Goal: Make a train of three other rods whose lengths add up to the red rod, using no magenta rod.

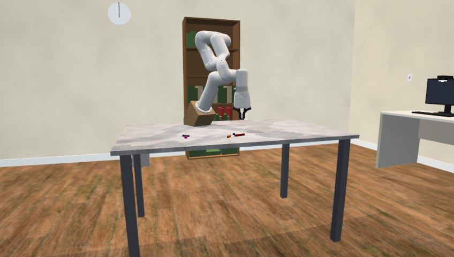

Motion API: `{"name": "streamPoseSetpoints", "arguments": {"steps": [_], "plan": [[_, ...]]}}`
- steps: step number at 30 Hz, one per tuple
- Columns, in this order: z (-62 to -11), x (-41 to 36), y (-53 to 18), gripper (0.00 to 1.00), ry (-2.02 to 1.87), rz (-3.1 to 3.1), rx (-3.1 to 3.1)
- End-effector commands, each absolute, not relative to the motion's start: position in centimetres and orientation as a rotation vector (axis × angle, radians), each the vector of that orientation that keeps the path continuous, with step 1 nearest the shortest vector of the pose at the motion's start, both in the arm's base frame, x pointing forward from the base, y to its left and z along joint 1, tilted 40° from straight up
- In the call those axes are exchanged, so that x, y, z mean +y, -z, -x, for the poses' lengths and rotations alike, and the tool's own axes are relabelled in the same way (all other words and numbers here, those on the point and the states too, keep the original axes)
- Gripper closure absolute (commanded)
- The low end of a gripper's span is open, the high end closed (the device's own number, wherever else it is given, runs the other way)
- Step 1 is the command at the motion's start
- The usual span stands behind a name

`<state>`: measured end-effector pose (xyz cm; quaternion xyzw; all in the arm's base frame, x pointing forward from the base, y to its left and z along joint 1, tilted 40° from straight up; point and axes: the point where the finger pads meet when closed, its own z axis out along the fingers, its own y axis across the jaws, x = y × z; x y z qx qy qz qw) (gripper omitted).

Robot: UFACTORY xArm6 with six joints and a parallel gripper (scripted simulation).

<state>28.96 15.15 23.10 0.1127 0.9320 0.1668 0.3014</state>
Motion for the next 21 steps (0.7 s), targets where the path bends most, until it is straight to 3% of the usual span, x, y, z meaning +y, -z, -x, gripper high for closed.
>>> {"name": "streamPoseSetpoints", "arguments": {"steps": [1,21], "plan": [[-27.9,14.52,-24.12,0.96,-0.44,-0.3,2.476],[-28.05,13.78,-23.98,0.96,-0.424,-0.26,2.478]]}}
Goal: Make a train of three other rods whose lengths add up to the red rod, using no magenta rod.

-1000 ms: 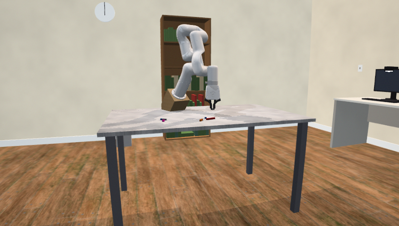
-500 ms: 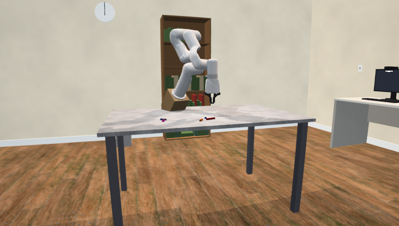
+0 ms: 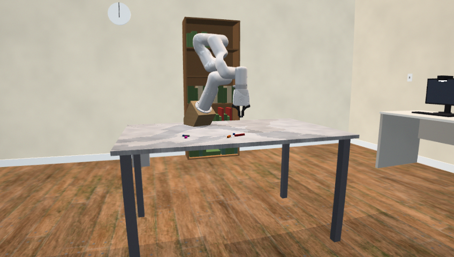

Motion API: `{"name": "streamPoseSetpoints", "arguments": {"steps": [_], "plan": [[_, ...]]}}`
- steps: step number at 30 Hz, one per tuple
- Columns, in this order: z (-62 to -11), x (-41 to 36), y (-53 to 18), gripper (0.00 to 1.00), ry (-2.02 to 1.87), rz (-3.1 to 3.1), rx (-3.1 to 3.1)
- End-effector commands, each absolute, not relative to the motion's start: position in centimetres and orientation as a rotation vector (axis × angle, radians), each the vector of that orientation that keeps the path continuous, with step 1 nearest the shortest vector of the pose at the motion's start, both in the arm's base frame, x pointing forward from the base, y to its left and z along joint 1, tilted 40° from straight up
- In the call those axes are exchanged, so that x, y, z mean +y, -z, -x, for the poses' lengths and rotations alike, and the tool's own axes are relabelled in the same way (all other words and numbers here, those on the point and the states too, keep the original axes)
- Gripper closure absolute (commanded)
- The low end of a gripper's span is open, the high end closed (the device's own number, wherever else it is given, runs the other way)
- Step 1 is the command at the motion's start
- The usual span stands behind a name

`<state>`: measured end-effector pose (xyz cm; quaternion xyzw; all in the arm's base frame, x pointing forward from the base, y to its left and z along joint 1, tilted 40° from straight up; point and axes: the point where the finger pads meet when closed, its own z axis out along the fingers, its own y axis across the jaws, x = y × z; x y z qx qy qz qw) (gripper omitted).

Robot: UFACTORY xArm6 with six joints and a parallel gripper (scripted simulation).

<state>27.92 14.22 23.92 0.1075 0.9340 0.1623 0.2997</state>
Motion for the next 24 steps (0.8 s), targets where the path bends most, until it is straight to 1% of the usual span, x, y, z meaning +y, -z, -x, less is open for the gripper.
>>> {"name": "streamPoseSetpoints", "arguments": {"steps": [1,10,24], "plan": [[-28.1,13.6,-23.9,0.96,-0.42,-0.249,2.479],[-28.4,11.5,-23.6,0.96,-0.381,-0.127,2.478],[-29.7,4.2,-22.3,0.96,-0.241,0.273,2.443]]}}
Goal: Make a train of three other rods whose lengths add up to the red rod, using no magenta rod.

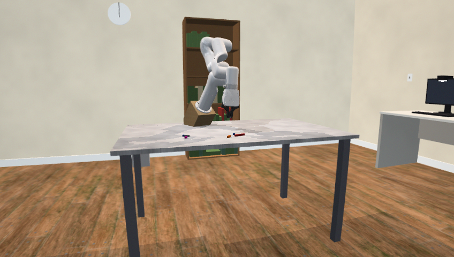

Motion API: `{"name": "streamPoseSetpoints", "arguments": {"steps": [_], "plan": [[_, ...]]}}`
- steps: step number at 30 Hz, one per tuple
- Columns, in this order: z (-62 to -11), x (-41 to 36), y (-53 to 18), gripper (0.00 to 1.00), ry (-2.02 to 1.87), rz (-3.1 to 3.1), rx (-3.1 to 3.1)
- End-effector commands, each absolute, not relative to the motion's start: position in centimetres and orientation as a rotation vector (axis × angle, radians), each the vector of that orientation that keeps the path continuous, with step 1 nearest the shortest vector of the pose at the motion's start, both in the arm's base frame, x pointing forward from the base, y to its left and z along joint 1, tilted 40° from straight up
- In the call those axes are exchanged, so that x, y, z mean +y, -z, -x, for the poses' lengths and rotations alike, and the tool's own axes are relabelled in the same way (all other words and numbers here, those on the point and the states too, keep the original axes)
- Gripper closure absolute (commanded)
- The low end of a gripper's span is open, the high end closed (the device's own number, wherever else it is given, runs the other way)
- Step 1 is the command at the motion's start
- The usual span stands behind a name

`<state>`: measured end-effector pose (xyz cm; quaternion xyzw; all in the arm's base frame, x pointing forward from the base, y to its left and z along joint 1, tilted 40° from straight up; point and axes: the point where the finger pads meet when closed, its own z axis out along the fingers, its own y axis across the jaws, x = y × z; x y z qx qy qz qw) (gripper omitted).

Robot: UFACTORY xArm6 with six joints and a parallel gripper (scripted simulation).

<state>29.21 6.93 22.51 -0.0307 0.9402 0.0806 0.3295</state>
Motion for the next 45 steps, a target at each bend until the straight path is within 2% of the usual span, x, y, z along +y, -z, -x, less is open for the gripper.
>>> {"name": "streamPoseSetpoints", "arguments": {"steps": [1,45], "plan": [[-29.7,4.2,-22.3,0.96,-0.241,0.273,2.443],[-32.9,-13.9,-19.2,0.96,0.116,1.204,2.13]]}}
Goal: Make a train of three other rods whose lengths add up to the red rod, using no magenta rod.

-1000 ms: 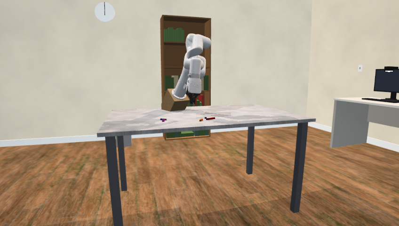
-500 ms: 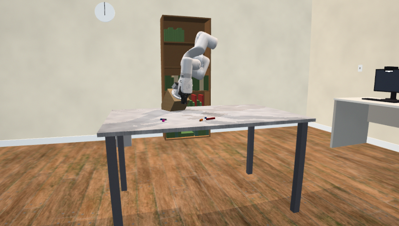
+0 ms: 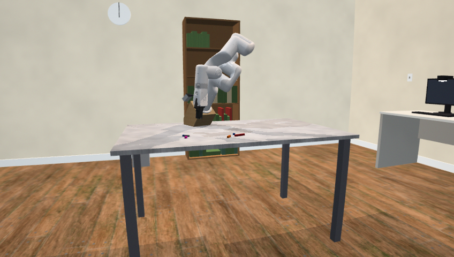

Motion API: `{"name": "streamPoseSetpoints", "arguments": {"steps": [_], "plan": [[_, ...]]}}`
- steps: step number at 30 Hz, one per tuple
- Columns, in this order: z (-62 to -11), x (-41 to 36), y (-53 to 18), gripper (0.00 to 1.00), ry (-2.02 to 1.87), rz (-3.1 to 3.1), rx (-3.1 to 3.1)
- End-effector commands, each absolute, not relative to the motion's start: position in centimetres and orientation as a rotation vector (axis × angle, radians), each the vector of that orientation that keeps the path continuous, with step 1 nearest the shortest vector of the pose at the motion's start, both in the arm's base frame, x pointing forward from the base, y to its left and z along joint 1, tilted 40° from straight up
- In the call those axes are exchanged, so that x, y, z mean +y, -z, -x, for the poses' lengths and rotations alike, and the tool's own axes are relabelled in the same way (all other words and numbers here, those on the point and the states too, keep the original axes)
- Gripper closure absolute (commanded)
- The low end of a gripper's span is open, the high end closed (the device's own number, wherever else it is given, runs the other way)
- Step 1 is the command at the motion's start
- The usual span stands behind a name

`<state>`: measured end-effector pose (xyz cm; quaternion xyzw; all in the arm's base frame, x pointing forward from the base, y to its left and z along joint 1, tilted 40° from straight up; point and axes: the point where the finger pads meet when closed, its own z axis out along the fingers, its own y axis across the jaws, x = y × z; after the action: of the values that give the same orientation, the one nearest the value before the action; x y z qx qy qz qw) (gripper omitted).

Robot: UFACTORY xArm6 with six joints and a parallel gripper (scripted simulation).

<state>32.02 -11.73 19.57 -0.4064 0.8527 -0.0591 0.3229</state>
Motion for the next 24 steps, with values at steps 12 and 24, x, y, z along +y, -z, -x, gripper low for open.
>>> {"name": "streamPoseSetpoints", "arguments": {"steps": [12,24], "plan": [[-33.1,-15.6,-18.8,0.96,0.147,1.278,2.087],[-33.1,-15.6,-18.8,0.96,0.148,1.279,2.087]]}}
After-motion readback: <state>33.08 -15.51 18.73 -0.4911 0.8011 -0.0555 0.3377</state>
